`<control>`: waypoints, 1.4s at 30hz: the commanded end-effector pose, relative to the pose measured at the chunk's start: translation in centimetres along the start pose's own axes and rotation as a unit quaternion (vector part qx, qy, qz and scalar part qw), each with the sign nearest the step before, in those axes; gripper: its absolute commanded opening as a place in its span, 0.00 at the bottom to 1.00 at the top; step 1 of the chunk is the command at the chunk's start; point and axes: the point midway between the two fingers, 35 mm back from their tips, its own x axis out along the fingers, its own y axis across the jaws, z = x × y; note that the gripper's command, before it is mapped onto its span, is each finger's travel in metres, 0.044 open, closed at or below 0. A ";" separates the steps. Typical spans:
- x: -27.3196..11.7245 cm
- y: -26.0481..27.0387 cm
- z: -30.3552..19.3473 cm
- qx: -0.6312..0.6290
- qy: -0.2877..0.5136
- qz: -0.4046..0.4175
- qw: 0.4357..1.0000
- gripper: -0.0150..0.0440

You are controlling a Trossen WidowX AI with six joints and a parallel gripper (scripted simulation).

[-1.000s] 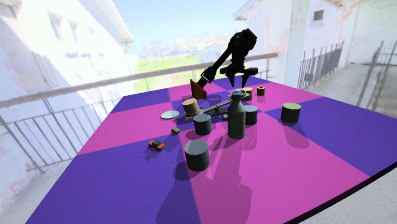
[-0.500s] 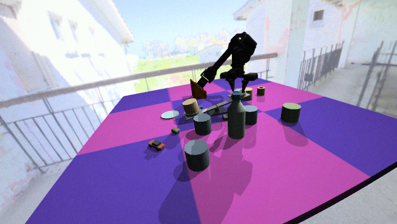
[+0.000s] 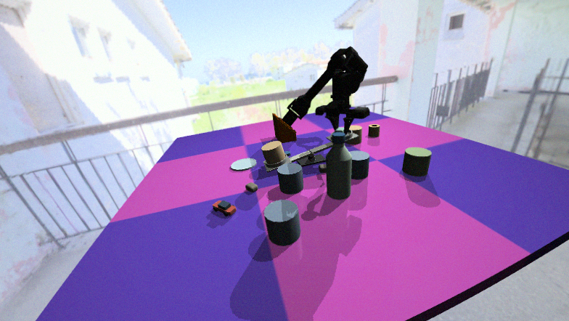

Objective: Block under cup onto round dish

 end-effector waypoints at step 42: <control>-7.2 -11.1 17.4 0.034 -0.048 0.008 0.998 0.25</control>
